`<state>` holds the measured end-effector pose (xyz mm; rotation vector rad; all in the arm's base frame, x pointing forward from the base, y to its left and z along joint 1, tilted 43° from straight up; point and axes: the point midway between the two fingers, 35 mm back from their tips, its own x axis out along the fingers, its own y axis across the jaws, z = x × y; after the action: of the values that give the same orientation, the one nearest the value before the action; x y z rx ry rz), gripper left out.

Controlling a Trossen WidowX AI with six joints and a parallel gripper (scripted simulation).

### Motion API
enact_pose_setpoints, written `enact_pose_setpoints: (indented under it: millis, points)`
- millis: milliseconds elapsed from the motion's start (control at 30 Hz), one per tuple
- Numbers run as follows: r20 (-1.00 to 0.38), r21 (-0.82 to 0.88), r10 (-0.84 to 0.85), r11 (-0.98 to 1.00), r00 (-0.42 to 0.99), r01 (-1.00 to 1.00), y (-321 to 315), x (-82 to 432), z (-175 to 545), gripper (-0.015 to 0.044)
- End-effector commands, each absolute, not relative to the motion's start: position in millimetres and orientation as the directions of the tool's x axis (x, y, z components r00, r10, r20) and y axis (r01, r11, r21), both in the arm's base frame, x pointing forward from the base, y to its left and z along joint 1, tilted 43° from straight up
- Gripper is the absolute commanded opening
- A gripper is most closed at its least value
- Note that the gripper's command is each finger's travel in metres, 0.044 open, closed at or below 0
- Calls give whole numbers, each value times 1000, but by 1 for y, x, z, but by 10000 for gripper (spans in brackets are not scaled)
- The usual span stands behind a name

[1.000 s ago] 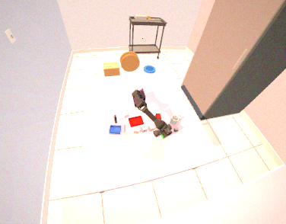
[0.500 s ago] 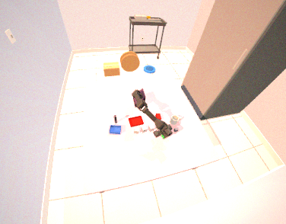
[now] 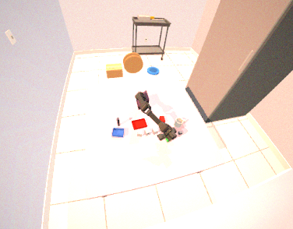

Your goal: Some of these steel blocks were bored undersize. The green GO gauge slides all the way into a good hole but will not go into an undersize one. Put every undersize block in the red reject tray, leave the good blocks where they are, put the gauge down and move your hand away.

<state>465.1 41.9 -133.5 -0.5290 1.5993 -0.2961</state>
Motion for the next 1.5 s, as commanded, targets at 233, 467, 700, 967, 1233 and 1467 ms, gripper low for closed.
enact_pose_setpoints:
  millis: [233,467,700,967,1233,1467]
  points:
    - [-864,-492,-502,856,-27,-159,44,461,-132,0]
    - [-864,-492,-502,856,-26,-160,44,462,-132,0]
    - [-864,-492,-502,856,-25,-160,44,466,-132,0]
    - [-864,-492,-502,856,-25,-160,43,465,-132,0]
    - [-864,-492,-502,856,-25,-160,44,462,-134,0]
    - [-864,-492,-502,856,-26,-160,44,464,-132,0]
